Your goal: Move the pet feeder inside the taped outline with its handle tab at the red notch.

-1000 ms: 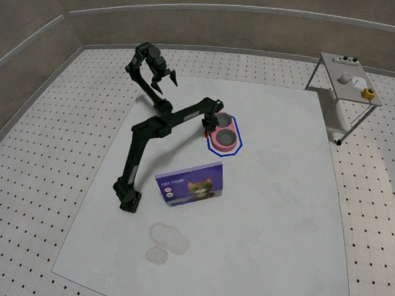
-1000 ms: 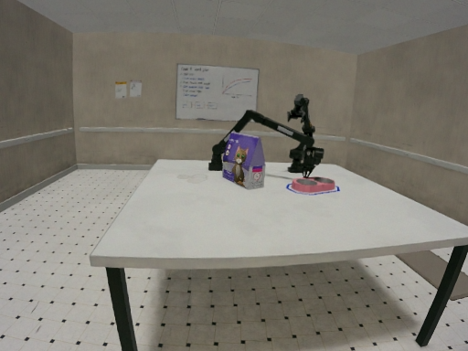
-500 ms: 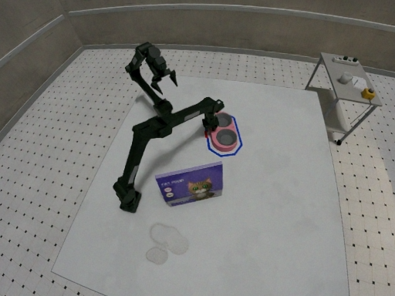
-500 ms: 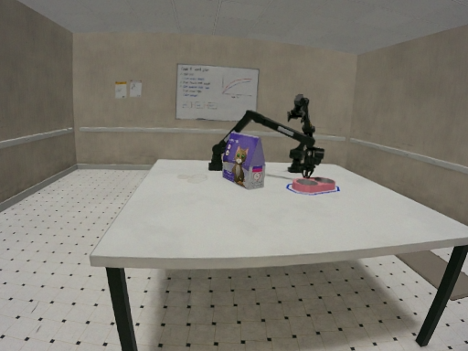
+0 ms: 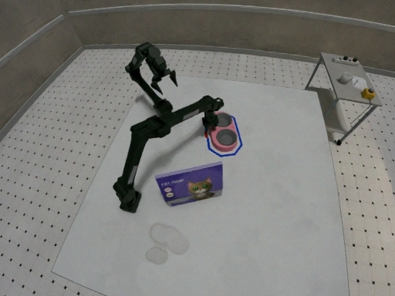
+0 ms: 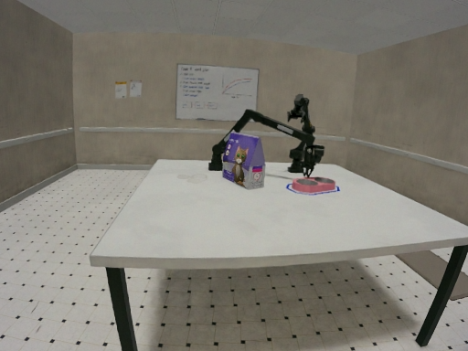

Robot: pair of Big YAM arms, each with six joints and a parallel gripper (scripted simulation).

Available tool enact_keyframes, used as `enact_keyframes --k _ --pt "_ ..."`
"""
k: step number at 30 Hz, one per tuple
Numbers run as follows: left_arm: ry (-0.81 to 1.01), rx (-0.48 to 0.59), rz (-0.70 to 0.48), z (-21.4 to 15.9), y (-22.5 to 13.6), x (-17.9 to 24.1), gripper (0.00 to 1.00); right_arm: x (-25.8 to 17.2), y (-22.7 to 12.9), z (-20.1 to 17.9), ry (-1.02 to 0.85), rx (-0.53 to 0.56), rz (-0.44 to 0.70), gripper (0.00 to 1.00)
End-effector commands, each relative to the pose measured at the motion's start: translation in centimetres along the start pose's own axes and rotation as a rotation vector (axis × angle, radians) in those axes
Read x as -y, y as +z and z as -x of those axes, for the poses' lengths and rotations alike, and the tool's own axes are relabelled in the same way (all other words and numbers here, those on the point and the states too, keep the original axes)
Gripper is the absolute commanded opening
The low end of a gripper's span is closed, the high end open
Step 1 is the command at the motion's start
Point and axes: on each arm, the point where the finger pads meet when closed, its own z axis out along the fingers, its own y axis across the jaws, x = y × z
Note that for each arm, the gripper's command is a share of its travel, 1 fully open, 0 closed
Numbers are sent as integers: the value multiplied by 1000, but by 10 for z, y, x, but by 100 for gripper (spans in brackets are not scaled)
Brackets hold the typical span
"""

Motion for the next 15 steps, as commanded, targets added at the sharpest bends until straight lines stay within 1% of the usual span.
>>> enact_keyframes --k 1,7,8,9,11,13,14,15 --pt "6 23 -5 8 -7 1 100 11 -61 21 -24 69 -90 34" --pt "6 23 -5 8 -7 1 100 11 -79 18 -20 69 -91 34" --pt "6 23 -5 8 -7 1 100 16 -63 14 -24 53 -70 34" --pt "6 23 -5 8 -7 1 100 12 -70 11 -2 60 -78 45" --pt "6 23 -5 8 -7 1 100 18 -70 9 67 82 -93 68" --pt "6 23 -5 8 -7 1 100 18 -70 9 67 82 -93 68" --pt "6 23 -5 8 -7 1 100 14 -60 1 110 76 -81 79" --pt "6 23 -5 8 -7 1 100 15 -61 1 162 97 -90 90"
